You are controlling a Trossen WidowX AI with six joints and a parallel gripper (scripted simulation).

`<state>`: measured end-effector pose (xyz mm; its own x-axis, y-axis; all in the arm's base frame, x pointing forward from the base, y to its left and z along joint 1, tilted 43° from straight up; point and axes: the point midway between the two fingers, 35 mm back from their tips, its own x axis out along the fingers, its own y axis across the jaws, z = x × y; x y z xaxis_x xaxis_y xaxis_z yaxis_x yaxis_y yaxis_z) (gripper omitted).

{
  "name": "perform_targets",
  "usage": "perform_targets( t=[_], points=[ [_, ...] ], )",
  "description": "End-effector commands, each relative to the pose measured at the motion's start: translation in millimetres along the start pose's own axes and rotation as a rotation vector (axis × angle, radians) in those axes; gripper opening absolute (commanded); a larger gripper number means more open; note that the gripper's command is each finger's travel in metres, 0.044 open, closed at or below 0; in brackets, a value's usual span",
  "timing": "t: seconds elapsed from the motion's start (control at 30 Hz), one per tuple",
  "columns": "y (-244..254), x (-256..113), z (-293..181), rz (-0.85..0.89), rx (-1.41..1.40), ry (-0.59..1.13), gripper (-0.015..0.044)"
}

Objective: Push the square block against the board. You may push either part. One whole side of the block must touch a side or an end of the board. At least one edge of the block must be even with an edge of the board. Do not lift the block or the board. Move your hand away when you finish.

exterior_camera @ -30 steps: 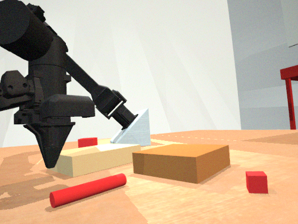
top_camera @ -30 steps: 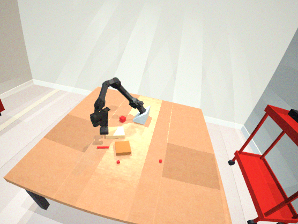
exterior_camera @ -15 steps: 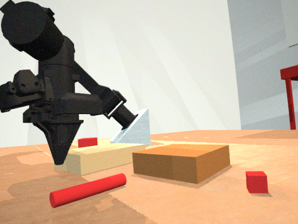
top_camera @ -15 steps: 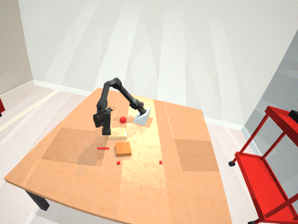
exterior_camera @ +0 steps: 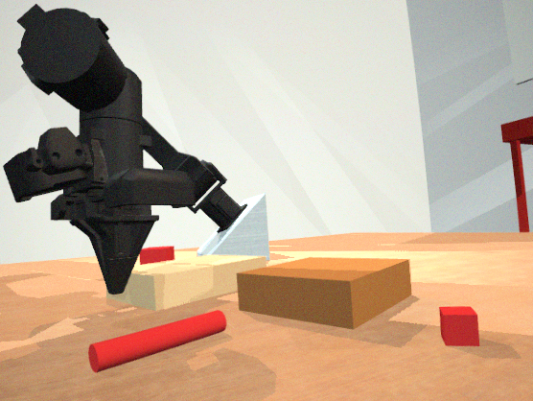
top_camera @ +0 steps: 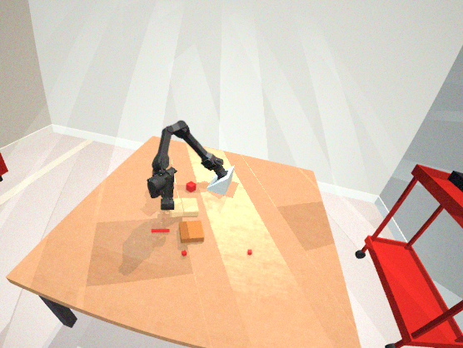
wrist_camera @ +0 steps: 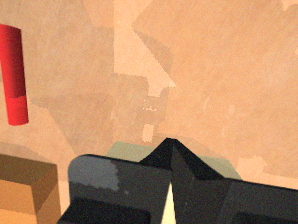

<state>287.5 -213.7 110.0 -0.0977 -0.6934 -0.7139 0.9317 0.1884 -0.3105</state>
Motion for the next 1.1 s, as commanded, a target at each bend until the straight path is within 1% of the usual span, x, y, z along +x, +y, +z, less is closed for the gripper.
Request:
perform_targets(
  t=[0.0,0.97,1.0,1.07],
  points=[
    [-1,5,0,-0.01,-0.011,0.02,0.0],
    [0,5,47,-0.01,-0.009,0.017,0.0],
    [0,3,43,-0.014,-0.006,0.014,0.0],
    [1,-22,44,-0.011,-0.008,0.018,0.0]
  ],
)
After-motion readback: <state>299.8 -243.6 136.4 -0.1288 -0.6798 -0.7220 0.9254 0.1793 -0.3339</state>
